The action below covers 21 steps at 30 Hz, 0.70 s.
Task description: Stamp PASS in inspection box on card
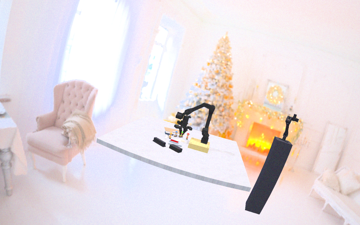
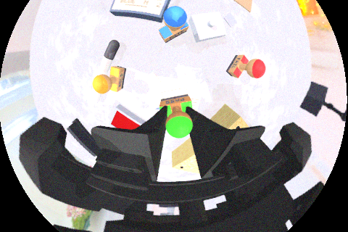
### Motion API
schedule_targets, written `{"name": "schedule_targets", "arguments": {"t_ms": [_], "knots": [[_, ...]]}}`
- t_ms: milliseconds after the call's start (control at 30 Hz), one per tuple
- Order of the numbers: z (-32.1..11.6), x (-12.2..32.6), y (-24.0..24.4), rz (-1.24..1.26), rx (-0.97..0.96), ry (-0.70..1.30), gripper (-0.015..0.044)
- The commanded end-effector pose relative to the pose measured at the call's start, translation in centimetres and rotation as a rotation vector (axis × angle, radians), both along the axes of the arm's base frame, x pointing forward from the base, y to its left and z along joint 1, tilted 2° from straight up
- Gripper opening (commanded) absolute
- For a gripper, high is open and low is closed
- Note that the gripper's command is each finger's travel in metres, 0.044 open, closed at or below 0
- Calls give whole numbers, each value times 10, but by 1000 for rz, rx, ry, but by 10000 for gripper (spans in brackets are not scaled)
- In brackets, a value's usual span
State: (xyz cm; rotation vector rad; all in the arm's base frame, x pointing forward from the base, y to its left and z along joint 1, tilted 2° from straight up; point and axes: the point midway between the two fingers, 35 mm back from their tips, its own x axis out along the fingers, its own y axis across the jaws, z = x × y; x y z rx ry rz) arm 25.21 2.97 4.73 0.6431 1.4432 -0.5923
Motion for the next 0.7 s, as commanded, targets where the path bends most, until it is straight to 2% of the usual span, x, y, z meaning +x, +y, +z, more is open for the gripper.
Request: {"name": "schedule_targets", "arguments": {"t_ms": [0,667], "knots": [[-5,-1,1,-6,5,9,0],[-19,-1,1,-6,6,8,0]]}}
